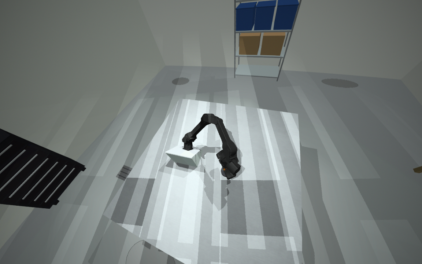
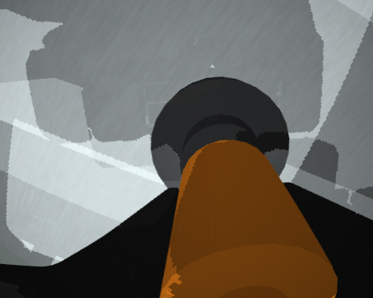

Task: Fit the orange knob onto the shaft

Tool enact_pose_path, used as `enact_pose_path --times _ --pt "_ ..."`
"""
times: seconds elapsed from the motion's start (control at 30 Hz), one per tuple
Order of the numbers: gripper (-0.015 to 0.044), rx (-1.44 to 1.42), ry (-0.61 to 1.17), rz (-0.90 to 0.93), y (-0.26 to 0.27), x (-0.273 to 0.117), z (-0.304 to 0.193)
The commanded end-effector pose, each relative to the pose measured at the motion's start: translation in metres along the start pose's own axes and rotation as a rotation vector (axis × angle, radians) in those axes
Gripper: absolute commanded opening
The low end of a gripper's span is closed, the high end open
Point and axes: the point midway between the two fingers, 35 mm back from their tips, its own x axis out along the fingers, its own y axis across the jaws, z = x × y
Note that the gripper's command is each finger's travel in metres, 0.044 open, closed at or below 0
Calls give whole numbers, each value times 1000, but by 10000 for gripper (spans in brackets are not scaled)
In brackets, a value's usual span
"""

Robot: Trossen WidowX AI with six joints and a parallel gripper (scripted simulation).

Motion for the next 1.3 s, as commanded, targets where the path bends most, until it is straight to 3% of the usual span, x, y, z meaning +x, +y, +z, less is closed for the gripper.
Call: enact_pose_path --times 0.0,1.03,1.27 --pt "0 -1 -3 -7 0 -2 -2" --pt "0 -1 -3 -7 1 -3 -2" --pt "0 -200 -2 -7 1 -4 -2"
